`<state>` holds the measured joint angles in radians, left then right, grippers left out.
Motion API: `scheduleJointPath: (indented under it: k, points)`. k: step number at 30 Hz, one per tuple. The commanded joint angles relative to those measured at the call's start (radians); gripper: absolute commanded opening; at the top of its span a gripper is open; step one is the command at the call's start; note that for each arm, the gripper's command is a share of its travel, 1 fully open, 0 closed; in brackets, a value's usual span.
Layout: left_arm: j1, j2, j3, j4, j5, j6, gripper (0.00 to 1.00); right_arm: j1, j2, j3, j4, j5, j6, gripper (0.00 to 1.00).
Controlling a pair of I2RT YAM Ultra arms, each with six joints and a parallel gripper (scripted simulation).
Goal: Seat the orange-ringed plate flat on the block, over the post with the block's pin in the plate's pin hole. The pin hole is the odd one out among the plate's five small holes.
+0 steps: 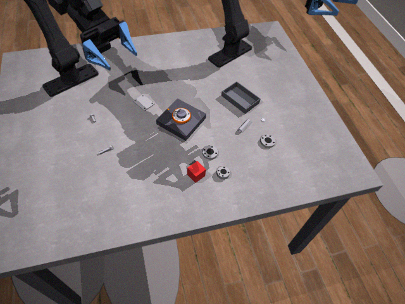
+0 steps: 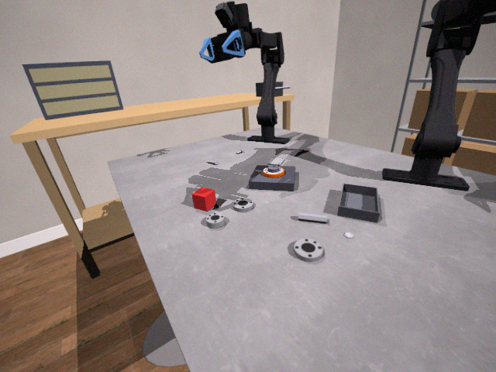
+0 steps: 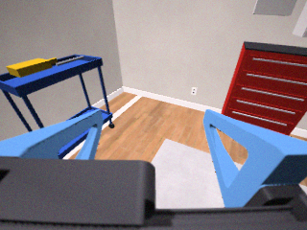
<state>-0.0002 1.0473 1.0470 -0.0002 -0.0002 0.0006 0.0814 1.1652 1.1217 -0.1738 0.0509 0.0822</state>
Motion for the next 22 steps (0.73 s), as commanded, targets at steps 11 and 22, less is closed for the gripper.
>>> scheduleJointPath:
  k: [11, 22]
  points:
    - [0.012, -0.014, 0.047, -0.004, 0.001, -0.007, 1.00, -0.093, -0.158, -0.041, 0.198, -0.071, -0.067, 0.79]
    - [0.013, -0.017, 0.047, -0.002, 0.001, -0.008, 1.00, -0.075, -0.145, -0.037, 0.199, -0.057, -0.065, 0.79]
